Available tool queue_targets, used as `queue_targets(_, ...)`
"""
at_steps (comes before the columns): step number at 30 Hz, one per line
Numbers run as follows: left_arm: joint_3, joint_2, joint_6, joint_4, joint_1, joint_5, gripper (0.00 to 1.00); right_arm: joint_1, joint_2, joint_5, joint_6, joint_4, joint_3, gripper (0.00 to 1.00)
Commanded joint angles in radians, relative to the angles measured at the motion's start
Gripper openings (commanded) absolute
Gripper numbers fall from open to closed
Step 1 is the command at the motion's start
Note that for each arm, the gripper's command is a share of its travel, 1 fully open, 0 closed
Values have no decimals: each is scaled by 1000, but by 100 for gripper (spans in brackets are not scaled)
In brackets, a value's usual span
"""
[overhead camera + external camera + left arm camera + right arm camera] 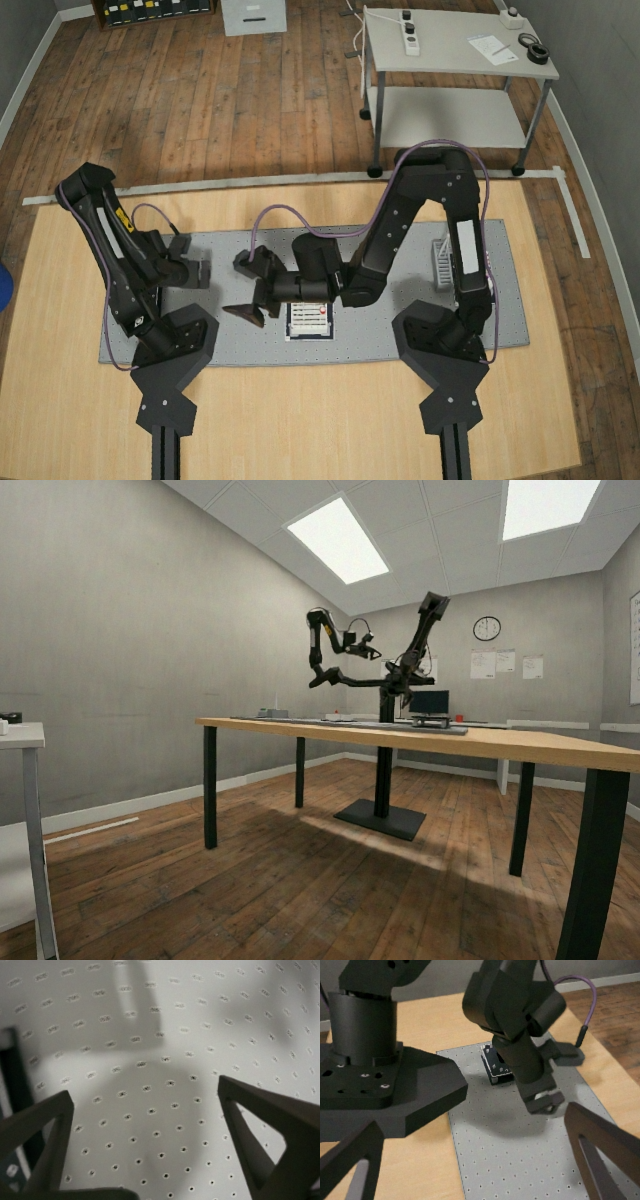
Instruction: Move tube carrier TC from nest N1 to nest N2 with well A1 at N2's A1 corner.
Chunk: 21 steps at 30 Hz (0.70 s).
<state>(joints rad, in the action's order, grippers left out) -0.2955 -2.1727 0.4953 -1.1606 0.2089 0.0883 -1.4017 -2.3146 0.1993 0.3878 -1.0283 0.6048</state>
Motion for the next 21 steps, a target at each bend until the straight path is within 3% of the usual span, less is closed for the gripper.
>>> queue_targets(1, -25, -41, 136, 82, -84, -28, 100, -16, 8, -10, 7, -32, -12, 100)
queue_targets(21, -143, -196, 568, 375, -483, -62, 100, -16, 8, -10, 7, -32, -12, 100)
